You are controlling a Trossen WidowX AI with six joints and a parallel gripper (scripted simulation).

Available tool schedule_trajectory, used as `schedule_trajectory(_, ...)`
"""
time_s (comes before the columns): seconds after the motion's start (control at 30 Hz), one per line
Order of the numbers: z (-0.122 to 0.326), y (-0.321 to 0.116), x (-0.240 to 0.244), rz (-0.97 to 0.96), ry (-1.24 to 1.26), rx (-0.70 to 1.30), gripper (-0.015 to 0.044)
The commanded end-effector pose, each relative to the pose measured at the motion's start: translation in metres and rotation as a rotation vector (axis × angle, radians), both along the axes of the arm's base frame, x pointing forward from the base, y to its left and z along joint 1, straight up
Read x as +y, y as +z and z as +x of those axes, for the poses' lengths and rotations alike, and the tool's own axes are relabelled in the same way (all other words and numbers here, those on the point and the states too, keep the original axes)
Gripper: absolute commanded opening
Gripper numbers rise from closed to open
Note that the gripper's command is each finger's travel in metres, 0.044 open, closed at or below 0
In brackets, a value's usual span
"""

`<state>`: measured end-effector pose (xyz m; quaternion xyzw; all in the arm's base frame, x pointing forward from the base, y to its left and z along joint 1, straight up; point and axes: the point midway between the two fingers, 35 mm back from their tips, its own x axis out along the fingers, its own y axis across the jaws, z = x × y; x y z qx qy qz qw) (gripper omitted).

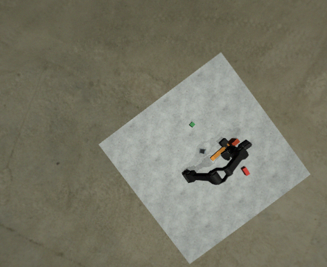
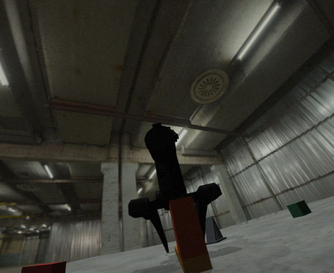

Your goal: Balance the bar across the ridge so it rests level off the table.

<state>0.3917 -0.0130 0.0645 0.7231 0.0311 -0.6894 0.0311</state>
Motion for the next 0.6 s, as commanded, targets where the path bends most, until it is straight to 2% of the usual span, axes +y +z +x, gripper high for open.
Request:
schedule_trajectory(0.0,-0.0023,-0.0101,-0.0006,-0.003,-0.006,0.013,0.0315)
schedule_trajectory(0.57,-0.0024,-0.0125,-0.0006,-0.003,-0.006,0.013,0.0315)
